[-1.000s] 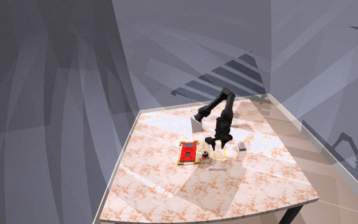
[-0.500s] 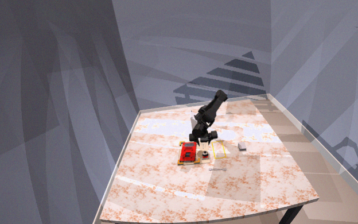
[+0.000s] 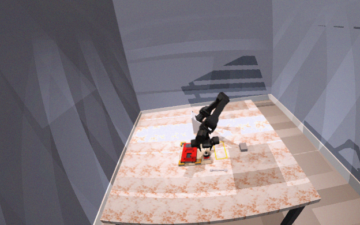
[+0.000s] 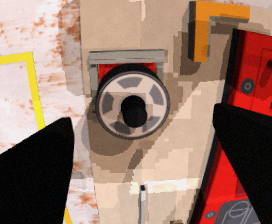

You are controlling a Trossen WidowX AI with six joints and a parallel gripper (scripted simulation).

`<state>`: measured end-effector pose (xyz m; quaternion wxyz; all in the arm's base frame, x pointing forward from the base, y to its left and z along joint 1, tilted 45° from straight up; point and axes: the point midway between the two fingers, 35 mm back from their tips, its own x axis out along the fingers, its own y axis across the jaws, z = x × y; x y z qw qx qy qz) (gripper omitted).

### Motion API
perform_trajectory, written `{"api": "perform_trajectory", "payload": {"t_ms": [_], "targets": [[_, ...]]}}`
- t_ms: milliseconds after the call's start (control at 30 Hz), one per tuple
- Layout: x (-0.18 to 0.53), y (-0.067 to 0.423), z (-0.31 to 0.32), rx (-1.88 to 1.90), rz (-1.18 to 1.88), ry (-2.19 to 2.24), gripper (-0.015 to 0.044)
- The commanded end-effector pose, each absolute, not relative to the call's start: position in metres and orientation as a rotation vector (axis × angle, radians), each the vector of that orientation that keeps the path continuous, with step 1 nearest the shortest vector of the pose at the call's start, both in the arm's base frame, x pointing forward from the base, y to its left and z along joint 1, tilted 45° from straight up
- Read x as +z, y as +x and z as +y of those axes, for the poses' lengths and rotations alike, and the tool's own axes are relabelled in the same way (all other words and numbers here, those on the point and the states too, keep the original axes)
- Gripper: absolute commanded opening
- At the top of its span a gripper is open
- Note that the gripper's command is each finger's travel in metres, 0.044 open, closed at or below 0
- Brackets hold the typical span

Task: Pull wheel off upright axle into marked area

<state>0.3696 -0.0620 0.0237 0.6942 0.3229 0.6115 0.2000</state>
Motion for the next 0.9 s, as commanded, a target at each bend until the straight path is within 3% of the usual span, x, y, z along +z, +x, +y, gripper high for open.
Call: {"api": "perform_trajectory", "payload": {"t_ms": [0,200,300,600,800,867], "targets": [[0.006,0.37,-0.043,0.451,1.379,0.736,0.03],[-0.004,0.372,-0.031,0.453,1.379,0.738,0.03],[-0.001,0.372,-0.033,0.459,1.382,0.725,0.0221],[-0.001,0.372,-0.033,0.459,1.382,0.725,0.0161],[0.0,0.372,-0.034,0.458,1.382,0.725,0.0004],[0.0,0.372,-0.034,0.458,1.382,0.725,0.0]]}}
